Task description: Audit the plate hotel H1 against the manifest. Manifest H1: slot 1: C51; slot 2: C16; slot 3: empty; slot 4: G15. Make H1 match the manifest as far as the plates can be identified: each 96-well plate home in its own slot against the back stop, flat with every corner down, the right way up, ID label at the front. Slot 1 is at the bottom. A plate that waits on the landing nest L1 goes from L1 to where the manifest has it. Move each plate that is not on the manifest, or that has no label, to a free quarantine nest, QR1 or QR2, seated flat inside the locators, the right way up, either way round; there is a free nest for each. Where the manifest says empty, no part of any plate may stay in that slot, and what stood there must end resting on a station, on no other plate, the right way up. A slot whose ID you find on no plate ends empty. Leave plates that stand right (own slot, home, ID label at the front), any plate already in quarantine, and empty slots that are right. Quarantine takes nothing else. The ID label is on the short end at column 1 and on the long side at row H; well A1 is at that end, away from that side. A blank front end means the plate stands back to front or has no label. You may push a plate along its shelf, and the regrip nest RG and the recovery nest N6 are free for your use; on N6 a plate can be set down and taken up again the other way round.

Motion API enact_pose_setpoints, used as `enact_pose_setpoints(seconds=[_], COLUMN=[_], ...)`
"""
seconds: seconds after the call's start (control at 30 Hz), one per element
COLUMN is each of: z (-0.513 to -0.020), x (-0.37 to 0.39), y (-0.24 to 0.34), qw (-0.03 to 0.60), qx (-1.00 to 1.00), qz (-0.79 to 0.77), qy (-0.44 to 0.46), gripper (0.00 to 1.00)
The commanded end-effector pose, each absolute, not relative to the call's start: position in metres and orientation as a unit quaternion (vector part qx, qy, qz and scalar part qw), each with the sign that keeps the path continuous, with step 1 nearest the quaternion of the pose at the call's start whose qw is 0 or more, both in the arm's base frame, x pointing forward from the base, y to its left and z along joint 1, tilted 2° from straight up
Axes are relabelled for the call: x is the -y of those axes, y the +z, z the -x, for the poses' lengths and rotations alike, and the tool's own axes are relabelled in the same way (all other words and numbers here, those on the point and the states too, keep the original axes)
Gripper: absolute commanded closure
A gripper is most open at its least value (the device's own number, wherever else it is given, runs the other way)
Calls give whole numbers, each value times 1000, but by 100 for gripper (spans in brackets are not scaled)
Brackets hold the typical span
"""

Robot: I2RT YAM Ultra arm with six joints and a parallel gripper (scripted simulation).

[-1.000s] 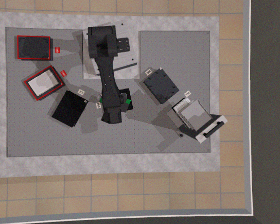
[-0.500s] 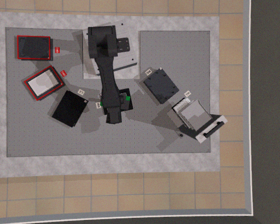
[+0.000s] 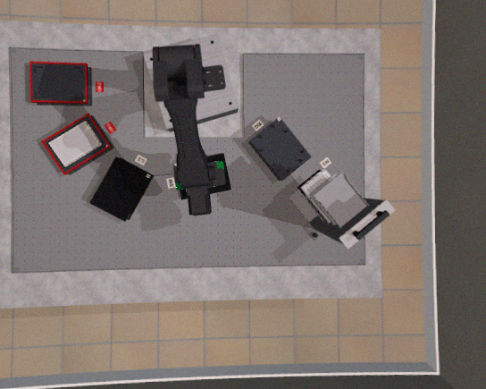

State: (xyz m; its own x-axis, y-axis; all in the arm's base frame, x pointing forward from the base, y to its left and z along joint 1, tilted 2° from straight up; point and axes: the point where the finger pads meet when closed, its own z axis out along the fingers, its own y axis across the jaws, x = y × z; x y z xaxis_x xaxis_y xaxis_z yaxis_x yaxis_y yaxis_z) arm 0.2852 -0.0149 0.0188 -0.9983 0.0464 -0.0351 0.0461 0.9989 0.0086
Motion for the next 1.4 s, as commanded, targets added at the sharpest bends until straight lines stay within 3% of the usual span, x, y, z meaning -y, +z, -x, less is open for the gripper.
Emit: enact_pose_setpoints(seconds=[0.0, 1.37], z=[-288, -288], x=[15, 15], y=[23, 23], qw=[26, 25], qx=[-999, -921], qz=[27, 388], qy=[2, -8], gripper=[0, 0])
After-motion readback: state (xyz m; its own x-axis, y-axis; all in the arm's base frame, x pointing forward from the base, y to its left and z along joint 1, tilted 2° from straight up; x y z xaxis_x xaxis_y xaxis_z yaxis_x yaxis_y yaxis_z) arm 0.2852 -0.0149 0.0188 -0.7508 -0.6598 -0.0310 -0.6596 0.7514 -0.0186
